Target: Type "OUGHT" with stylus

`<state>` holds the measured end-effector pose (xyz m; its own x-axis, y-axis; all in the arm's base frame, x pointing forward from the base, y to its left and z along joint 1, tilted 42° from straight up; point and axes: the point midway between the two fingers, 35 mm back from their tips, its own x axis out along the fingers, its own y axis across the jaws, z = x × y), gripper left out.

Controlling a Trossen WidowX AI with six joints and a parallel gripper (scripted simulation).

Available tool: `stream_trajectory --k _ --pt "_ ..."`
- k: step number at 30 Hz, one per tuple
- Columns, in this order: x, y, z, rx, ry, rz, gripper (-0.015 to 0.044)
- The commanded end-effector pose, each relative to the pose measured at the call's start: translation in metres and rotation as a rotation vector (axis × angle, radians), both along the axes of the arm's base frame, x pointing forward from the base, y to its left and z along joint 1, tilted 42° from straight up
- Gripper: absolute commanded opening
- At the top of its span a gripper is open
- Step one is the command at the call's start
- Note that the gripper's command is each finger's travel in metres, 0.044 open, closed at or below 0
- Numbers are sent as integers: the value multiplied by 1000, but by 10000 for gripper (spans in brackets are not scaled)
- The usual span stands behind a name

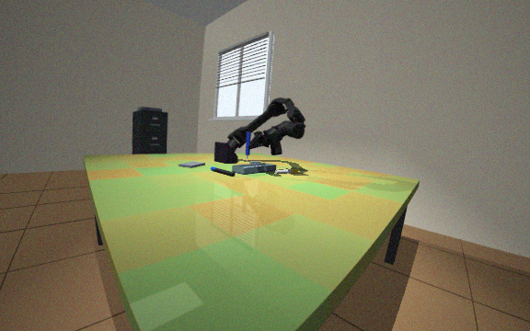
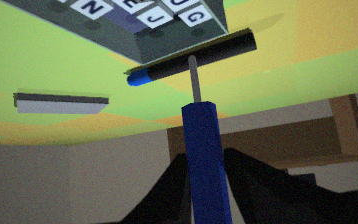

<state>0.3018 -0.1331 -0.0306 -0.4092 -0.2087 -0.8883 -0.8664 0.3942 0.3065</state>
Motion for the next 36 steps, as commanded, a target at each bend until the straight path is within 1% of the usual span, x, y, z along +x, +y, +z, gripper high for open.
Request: stream_trajectory --k 1,5,10,16,19,36 --pt "0 -14 -6 -4 4 4 0" --pt "0 -12 -7 -4 4 4 0" --pt "0 -1 -20 -4 4 4 0" --pt "0 0 -21 -3 4 4 0" --pt "1 1 -22 -3 4 5 79" --pt "1 5 -27 -3 4 5 81"
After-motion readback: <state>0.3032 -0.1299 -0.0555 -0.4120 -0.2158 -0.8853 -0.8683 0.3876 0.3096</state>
